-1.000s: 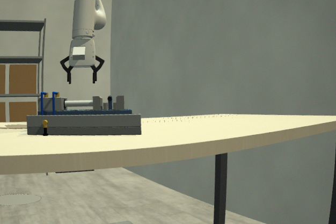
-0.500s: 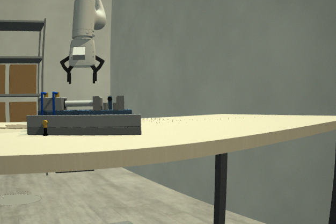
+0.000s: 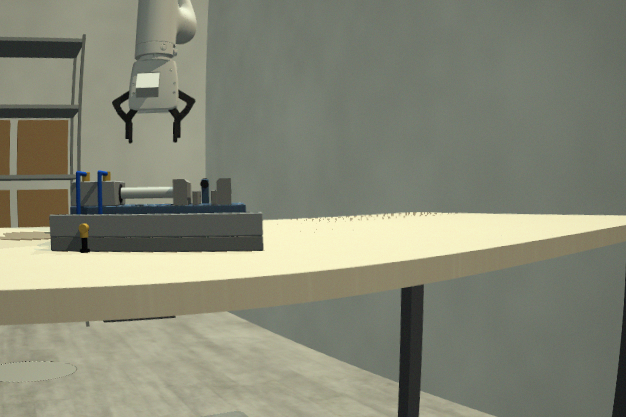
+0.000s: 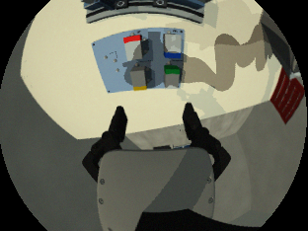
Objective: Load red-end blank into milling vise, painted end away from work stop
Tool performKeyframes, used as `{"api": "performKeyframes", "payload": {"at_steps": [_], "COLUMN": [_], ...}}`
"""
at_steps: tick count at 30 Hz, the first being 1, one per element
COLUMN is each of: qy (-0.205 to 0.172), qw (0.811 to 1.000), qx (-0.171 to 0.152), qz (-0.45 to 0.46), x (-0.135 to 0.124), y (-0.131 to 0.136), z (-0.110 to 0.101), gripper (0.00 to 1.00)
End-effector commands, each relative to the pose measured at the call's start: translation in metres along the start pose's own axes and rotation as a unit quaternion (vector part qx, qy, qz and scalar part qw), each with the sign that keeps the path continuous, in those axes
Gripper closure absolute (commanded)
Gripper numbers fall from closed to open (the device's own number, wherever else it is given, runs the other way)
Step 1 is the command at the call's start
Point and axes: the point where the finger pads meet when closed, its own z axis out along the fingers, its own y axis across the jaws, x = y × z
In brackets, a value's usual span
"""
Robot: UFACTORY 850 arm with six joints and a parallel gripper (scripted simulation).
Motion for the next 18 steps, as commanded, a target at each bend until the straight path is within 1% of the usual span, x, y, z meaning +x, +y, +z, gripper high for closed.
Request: {"api": "performKeyframes", "payload": {"at_steps": [1,2,9,18], "qy": [0.000,0.000,0.000,0.000], "qw": [1.000,1.000,1.000,1.000], "qx": [0.000,0.000,0.000,0.000], "qz": [0.000,0.000,0.000,0.000], "x": [0.003,0.005,0.005,0.014], "y": [-0.001,-0.001,-0.001,-0.001], "z": [-0.019,-0.024,-0.024,-0.068], "gripper": [0.00,0.00,0.00,0.00]}}
